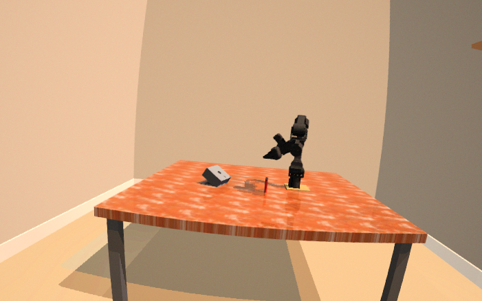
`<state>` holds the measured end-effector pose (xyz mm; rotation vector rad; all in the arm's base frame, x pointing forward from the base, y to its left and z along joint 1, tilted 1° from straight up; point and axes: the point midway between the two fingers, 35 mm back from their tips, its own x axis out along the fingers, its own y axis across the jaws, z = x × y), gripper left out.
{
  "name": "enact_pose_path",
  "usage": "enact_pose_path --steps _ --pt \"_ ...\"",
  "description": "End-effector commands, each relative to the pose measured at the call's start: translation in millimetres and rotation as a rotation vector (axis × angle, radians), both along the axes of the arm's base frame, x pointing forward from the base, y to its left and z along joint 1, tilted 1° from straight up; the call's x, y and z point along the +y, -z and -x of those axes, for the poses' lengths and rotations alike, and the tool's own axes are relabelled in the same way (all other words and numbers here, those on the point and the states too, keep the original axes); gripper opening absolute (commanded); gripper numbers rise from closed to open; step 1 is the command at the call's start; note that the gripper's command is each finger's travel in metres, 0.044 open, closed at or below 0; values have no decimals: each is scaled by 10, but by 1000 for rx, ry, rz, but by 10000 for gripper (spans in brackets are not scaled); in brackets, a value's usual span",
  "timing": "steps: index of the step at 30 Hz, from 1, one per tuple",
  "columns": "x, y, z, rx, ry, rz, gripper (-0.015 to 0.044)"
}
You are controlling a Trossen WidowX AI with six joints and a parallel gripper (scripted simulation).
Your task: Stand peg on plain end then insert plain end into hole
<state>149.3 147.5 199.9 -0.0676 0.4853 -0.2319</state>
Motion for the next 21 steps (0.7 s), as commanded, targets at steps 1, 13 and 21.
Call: enact_pose_path --steps 1,13,21 --pt "-45 107 -20 122 59 13 440" --pt "-97 390 -26 500 174 -24 440" --pt "-24 502 -25 742 185 -118 440"
